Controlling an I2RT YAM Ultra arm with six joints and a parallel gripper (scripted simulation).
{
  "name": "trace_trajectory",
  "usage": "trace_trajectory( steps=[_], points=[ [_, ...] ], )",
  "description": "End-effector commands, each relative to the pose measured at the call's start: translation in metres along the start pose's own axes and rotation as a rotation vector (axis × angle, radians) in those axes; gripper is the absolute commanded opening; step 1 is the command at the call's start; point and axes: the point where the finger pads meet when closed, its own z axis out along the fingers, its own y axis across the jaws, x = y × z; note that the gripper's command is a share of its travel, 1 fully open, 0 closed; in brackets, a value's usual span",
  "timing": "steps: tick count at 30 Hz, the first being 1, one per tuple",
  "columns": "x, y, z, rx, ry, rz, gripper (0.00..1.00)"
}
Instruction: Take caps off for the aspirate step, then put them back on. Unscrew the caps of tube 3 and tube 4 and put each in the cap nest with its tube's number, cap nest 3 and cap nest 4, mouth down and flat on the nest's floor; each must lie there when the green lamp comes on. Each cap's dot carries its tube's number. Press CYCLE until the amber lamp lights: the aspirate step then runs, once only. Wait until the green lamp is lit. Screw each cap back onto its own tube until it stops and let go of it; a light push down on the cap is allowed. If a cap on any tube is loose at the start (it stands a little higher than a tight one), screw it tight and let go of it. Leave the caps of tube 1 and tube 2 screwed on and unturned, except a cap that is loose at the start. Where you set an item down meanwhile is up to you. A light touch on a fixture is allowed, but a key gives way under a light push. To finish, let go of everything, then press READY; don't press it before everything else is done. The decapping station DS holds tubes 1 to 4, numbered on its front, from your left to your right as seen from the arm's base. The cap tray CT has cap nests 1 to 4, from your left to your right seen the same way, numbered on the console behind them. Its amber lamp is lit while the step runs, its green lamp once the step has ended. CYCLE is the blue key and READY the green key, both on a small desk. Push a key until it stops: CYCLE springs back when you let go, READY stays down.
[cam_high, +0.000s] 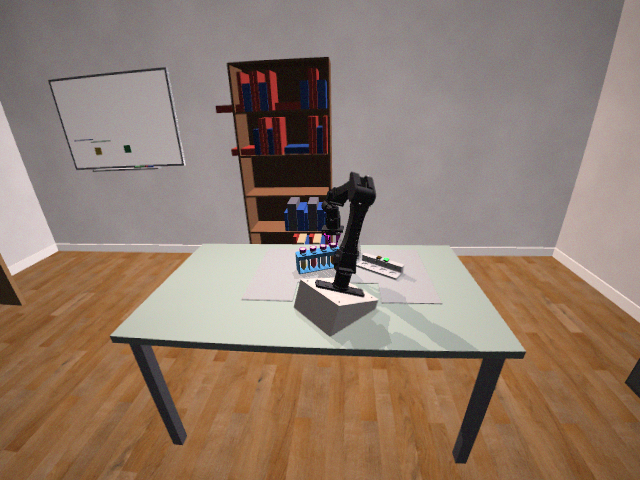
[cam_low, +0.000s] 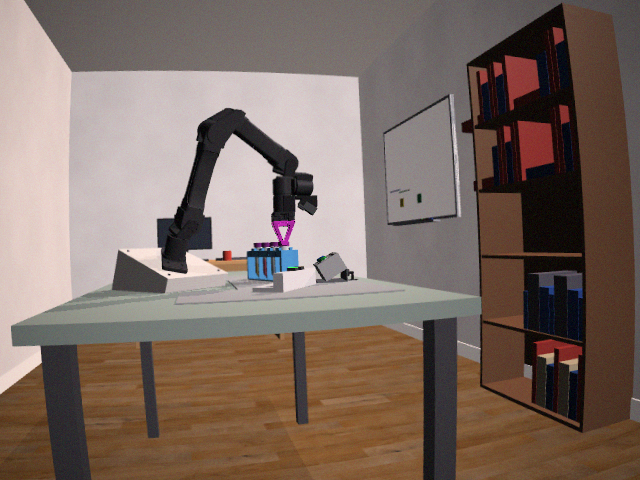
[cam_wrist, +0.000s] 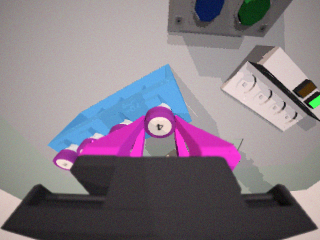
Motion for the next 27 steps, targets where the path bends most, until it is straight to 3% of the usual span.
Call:
trace_trajectory(
  steps=[1, 5, 13, 14, 27],
  points=[
    [-0.002, 0.0006, -0.0036, -0.008, -0.012, 0.251, 0.0],
    [-0.002, 0.0006, -0.0036, -0.01, -0.011, 0.438, 0.0],
    [-0.002, 0.0006, -0.0036, -0.01, -0.011, 0.438, 0.0],
    [-0.002, 0.0006, -0.0034, -0.01, -0.011, 0.438, 0.49],
    [-0.0019, 0.0006, -0.0064, -0.01, -0.011, 0.438, 0.49]
  ],
)
